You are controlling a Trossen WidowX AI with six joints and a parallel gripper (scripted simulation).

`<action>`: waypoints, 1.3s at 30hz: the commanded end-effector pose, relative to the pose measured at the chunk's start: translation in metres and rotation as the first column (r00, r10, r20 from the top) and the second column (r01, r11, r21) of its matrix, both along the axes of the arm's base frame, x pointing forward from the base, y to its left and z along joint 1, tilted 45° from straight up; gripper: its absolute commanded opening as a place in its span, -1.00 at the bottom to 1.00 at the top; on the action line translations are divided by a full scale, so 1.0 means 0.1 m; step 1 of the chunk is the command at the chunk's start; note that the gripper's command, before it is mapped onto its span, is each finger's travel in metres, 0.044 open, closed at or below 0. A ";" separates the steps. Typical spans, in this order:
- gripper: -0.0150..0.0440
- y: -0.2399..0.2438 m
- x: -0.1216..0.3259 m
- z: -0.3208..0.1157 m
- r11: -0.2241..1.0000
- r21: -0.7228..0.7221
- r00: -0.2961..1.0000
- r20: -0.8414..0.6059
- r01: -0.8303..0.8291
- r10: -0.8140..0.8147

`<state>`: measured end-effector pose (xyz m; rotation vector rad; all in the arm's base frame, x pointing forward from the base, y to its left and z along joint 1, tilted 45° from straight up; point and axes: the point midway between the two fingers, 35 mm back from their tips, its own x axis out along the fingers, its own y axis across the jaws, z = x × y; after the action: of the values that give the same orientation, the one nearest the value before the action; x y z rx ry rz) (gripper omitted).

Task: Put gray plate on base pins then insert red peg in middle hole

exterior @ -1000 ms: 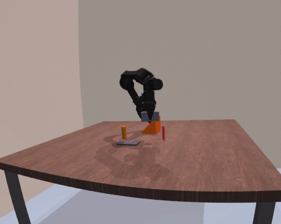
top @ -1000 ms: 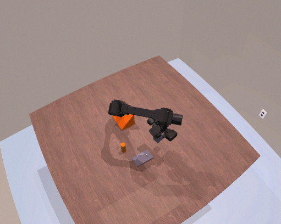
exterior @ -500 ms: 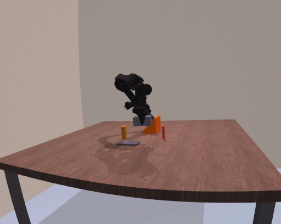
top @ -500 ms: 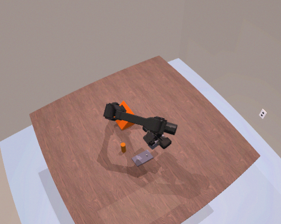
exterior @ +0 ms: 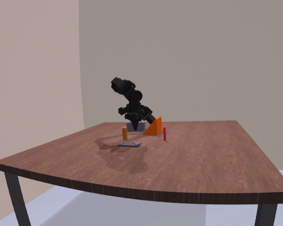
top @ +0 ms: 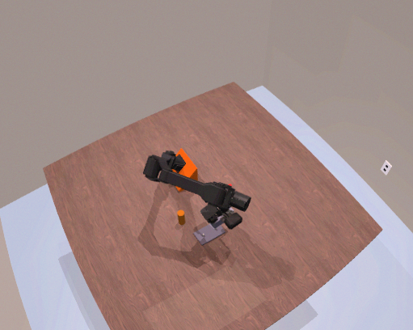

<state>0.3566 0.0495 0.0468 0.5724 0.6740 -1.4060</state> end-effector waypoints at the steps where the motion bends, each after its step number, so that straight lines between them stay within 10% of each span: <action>1: -0.49 -0.12 -0.01 0.03 1.000 -0.005 1.000 0.008 0.009 -0.009; 39: -0.49 -0.61 -0.04 0.13 0.998 -0.018 0.997 0.050 0.056 -0.055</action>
<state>0.3523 -0.0088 0.0607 0.6172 0.6089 -1.4447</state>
